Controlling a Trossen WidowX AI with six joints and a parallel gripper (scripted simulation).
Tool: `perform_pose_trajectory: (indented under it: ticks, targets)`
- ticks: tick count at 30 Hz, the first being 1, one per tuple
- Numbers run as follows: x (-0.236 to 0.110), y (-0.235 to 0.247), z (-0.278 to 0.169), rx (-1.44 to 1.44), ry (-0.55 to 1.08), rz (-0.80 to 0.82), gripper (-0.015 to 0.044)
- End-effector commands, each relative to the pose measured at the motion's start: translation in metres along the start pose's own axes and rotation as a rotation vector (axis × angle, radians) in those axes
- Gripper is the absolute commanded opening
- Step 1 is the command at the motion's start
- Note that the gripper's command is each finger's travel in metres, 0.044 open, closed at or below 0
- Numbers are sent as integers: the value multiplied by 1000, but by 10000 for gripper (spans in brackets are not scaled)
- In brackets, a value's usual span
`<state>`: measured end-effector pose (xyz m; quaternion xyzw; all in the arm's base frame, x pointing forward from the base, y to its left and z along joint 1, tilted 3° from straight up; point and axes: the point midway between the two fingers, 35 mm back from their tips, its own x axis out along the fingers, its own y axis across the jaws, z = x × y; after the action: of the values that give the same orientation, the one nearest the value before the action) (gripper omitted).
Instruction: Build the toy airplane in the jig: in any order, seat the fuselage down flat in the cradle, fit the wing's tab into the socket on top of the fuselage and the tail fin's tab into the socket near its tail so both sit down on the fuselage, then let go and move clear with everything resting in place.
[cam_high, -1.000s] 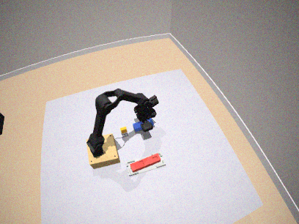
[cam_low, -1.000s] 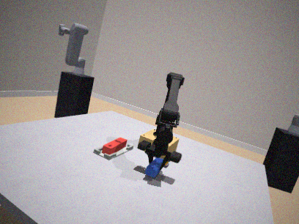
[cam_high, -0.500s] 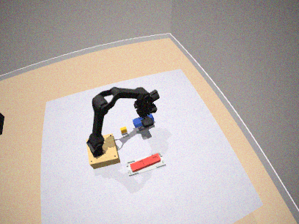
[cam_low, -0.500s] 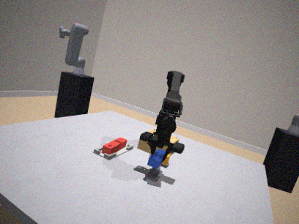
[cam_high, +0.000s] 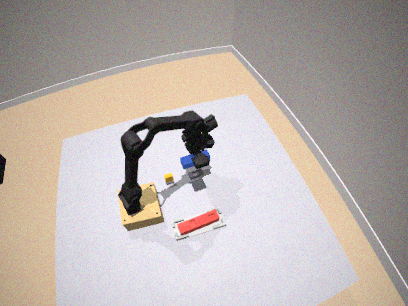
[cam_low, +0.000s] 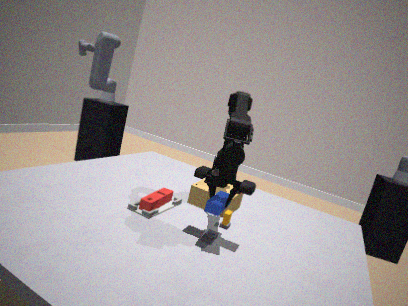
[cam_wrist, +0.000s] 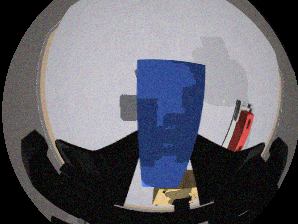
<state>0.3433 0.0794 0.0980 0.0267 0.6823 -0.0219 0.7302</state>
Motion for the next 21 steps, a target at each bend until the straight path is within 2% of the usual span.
perform_pose_trajectory:
  ticks: [1, 7, 21]
  targets:
    - [-15, 0, 1, 1, -16, 2, 0]
    - [-28, -1, -1, -2, -15, 2, 0]
    - [-24, -34, -2, 151, -13, 1, 0]
